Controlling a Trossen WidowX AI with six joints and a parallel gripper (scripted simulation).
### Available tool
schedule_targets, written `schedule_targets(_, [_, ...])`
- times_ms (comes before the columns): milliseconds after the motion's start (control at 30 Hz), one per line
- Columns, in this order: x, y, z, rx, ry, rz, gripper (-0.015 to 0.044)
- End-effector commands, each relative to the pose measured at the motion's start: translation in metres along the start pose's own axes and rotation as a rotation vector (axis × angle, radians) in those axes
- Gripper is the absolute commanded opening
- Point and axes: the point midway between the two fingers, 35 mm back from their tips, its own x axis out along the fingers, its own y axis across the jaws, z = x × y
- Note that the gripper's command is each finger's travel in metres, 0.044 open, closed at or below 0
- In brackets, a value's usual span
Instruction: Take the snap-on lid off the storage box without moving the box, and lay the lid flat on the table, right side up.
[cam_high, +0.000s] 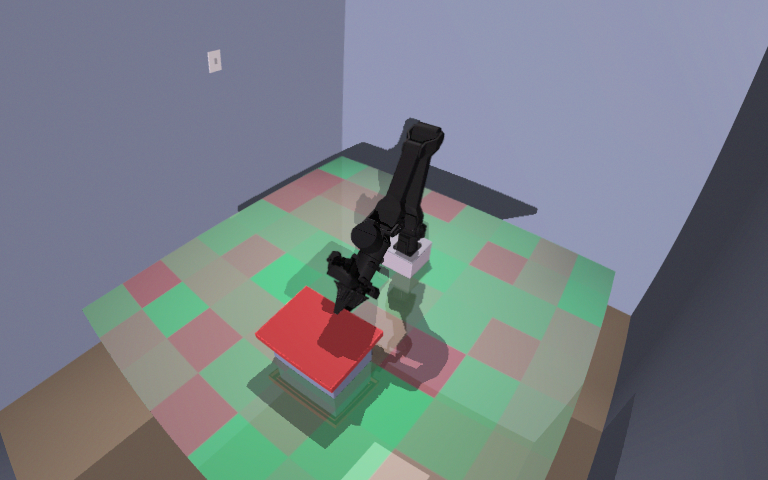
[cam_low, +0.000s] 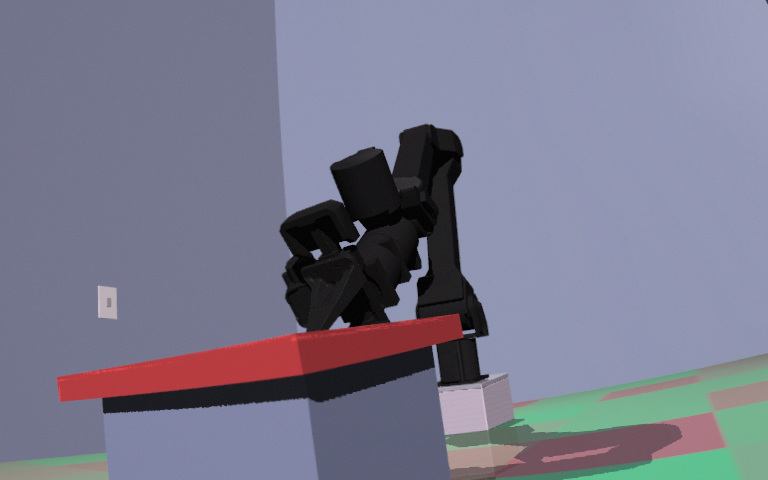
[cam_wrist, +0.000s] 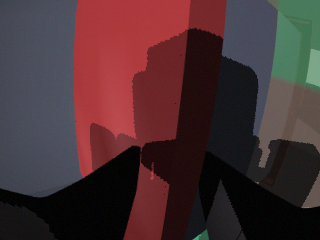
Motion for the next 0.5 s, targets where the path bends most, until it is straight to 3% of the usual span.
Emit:
schedule_targets(0, [0.0005,0.0005,0.0000,-0.001,0.001,0.001,0.0000])
schedule_targets(467, [-0.0057,0.0082,0.0001,-0.005,0.005,0.003,0.0000])
